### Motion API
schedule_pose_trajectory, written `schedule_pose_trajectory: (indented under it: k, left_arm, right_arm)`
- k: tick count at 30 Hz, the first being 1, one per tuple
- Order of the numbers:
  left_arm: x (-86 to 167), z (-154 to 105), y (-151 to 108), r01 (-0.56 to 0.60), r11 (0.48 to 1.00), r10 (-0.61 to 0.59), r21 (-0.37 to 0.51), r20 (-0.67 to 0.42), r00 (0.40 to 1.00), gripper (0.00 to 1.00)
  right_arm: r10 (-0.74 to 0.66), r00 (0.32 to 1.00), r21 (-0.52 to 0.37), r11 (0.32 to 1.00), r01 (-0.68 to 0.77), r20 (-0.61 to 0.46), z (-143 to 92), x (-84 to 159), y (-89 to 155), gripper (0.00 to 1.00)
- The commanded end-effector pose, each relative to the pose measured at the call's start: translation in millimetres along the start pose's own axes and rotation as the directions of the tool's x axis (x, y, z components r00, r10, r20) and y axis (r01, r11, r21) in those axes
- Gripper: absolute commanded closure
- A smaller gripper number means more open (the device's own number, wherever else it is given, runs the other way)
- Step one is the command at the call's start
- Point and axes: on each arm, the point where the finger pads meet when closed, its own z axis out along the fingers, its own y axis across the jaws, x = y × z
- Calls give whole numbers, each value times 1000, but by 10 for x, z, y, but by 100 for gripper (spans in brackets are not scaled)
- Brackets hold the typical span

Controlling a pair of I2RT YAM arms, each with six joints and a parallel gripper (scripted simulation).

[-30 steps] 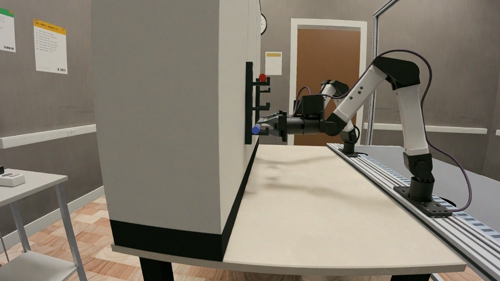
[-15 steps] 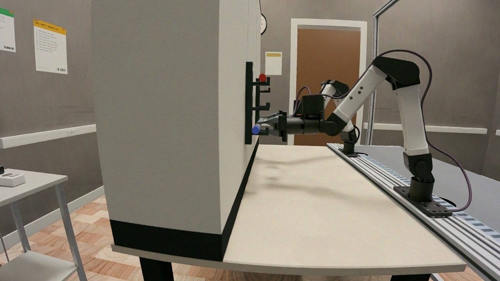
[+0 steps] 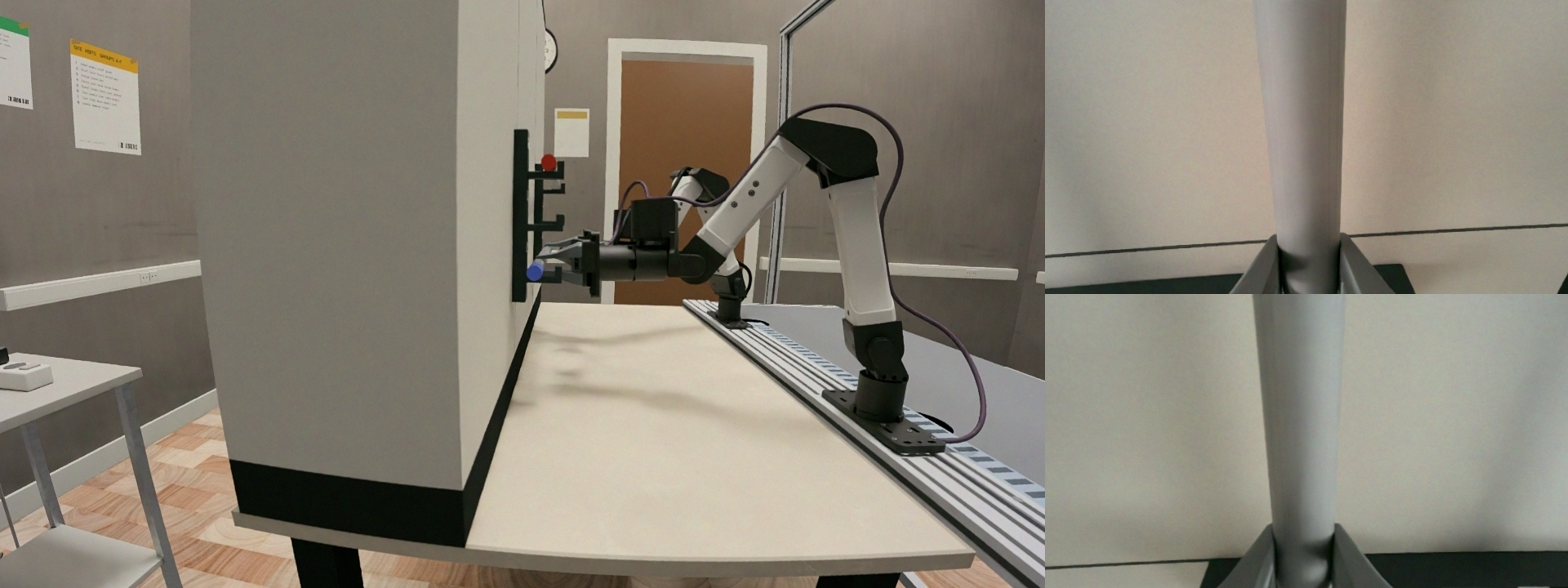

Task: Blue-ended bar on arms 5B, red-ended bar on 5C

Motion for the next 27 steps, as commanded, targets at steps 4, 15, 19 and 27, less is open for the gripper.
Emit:
schedule_pose_trajectory:
  k: [4, 15, 19, 27]
  left_arm:
    - [36, -40, 203, 15, 999, -15, -40, -2, 1000, 100]
    - [37, -42, 264, 15, 999, -15, -40, -2, 1000, 100]
    - [37, -43, 292, 15, 999, -15, -40, -2, 1000, 100]
    - [38, -45, 344, 15, 999, -15, -40, -2, 1000, 100]
  right_arm:
    - [-15, 1000, -20, 1000, 15, 8, -41, -12, 27, 100]
    - [-15, 1000, -20, 1000, 15, 8, -40, -13, -35, 100]
    - [-15, 1000, -20, 1000, 15, 8, -39, -14, -62, 100]
    - [-15, 1000, -20, 1000, 15, 8, -38, -15, -115, 100]
